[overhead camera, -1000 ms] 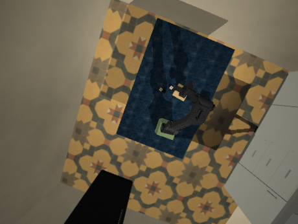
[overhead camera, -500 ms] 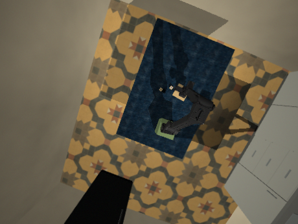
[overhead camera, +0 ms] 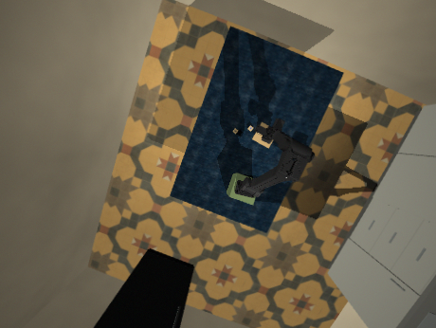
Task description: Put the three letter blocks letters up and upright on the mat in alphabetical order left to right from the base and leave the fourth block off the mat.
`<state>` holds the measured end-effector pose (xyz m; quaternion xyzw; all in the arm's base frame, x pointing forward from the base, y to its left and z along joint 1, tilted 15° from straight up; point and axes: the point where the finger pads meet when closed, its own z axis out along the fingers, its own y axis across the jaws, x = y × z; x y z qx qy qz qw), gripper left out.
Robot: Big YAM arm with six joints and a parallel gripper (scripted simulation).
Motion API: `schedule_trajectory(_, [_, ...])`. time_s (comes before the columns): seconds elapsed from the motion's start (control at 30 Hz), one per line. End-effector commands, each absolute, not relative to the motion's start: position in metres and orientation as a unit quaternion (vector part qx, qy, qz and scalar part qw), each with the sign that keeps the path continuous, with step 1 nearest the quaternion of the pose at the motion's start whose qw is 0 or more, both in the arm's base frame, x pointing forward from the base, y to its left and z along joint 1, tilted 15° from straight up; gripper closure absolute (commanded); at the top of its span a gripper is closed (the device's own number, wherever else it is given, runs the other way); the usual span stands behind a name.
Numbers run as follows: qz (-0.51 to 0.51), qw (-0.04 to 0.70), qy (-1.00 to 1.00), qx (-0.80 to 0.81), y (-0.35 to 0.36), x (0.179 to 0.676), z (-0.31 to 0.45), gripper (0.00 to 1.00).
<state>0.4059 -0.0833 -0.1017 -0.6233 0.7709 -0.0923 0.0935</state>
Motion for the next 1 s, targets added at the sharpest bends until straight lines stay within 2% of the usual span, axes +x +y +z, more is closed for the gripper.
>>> schedule_trajectory(0.0, [-0.093,0.094,0.765,-0.631,-0.0782,0.4115,-0.1055,0.75])
schedule_trajectory(0.43, [-0.093,0.094,0.765,-0.631,-0.0782,0.4115,-0.1055,0.75])
schedule_trajectory(0.57, [-0.093,0.094,0.765,-0.631,-0.0782,0.4115,-0.1055,0.68])
schedule_trajectory(0.63, [-0.093,0.094,0.765,-0.631,-0.0782,0.4114,-0.1055,0.68])
schedule_trajectory(0.67, [-0.093,0.094,0.765,-0.631,-0.0782,0.4114,-0.1055,0.64])
schedule_trajectory(0.83, [-0.093,0.094,0.765,-0.631,-0.0782,0.4114,-0.1055,0.6])
schedule_trajectory(0.87, [-0.093,0.094,0.765,-0.631,-0.0782,0.4114,-0.1055,0.56])
schedule_trajectory(0.97, [-0.093,0.094,0.765,-0.631,-0.0781,0.4114,-0.1055,0.56])
